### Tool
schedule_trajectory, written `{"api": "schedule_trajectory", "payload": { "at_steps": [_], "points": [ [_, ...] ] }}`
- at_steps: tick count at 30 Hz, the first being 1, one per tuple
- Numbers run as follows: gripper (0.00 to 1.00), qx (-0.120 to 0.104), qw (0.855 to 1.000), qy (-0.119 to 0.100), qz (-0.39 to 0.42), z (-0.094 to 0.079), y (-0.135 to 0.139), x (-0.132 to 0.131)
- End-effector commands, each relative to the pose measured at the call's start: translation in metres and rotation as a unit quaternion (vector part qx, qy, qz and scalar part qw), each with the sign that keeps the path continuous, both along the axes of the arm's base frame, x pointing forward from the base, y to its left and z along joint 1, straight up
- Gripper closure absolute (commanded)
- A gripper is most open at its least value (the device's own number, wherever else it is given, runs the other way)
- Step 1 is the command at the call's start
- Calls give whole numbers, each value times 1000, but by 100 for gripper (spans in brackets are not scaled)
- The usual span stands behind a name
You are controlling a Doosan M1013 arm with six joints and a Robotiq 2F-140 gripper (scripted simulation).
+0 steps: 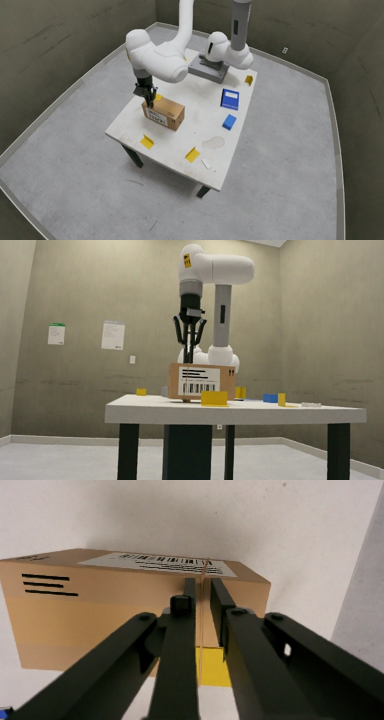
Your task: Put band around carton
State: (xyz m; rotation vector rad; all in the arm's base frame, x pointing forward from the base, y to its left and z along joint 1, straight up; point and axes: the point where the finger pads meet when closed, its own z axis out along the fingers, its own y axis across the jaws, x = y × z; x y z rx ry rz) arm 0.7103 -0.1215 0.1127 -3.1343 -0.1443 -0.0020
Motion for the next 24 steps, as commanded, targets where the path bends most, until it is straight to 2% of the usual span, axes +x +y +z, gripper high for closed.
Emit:
{"api": "schedule_trajectory", "payload": {
  "at_steps": [1,24],
  "points": [
    [82,0,1000,-1,0,1,0,0],
    [82,0,1000,-1,0,-1,0,0]
  ]
}}
